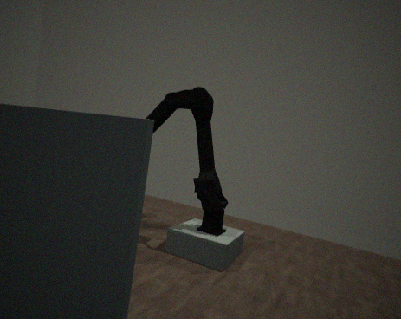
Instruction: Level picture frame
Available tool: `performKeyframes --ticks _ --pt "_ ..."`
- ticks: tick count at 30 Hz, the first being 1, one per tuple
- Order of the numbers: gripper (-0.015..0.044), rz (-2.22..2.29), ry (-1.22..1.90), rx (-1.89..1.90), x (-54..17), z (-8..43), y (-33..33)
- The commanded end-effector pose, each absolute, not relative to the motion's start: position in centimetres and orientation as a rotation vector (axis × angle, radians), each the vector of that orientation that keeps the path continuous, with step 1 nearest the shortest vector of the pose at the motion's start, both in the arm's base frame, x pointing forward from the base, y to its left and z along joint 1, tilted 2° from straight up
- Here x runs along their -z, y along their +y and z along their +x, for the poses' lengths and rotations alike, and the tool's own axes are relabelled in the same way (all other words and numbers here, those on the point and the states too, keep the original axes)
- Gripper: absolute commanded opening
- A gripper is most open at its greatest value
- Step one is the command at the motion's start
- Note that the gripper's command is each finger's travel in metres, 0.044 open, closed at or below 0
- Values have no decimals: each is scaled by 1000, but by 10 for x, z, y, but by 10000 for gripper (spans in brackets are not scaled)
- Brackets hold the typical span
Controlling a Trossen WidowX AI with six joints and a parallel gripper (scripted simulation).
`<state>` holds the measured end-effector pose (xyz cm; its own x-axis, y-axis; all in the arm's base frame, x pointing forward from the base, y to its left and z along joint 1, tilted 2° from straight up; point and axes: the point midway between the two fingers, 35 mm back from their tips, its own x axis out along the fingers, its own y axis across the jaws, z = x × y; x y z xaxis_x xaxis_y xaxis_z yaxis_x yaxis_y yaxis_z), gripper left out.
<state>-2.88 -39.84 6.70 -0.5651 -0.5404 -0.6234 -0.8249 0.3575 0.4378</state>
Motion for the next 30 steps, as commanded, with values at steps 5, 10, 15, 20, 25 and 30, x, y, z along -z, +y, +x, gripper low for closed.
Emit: performKeyframes --ticks 5,10,15,20,25,30 --pt "269 -1222 2160 -525 -69 -1 -398" --pt "260 -1131 1848 84 -79 41 -393" --pt "260 -922 1421 481 -94 84 -378" --pt "260 -718 1096 637 -108 113 -362" --pt "260 -576 902 683 -118 130 -349" --pt "260 -418 713 696 -128 146 -334"
